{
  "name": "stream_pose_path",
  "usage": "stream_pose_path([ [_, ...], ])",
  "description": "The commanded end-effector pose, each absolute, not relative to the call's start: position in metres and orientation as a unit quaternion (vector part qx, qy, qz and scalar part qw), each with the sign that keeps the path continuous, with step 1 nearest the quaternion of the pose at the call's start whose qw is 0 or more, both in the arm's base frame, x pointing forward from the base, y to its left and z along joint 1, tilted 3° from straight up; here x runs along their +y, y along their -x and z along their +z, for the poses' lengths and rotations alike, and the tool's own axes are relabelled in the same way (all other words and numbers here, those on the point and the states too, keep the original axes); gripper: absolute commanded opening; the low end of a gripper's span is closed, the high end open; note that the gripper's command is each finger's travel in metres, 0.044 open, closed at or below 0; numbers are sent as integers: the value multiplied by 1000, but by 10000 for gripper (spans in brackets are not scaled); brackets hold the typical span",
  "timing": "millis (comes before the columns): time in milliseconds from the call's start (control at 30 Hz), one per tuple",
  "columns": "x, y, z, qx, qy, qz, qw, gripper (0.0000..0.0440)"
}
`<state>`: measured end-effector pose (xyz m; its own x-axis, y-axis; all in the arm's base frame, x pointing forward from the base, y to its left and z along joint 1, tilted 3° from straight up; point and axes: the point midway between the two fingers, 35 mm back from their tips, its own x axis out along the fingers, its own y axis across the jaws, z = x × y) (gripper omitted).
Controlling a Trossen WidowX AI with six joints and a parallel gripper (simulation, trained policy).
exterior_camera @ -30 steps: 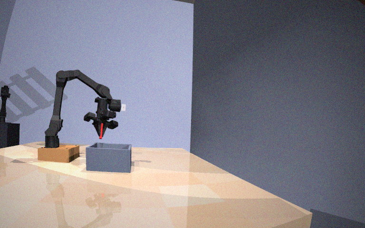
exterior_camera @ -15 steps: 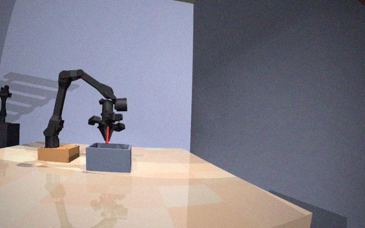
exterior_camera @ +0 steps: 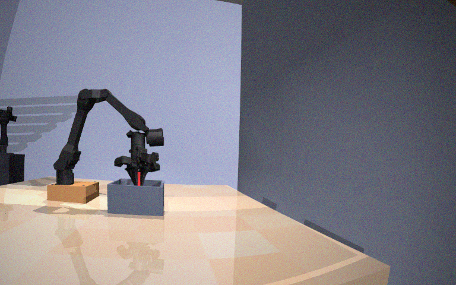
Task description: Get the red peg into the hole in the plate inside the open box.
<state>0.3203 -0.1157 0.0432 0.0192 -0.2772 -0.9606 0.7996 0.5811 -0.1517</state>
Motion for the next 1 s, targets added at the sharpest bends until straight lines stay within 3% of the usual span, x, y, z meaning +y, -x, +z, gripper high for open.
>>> stream_pose_path([
  [0, -117, -320, 35, 587, -228, -387, 673, 143],
  [100, -123, -326, 36, 590, -220, -374, 681, 147],
  [467, -132, -370, 52, 587, -245, -334, 696, 435],
  [967, -125, -425, 79, 561, -271, -276, 732, 440],
])
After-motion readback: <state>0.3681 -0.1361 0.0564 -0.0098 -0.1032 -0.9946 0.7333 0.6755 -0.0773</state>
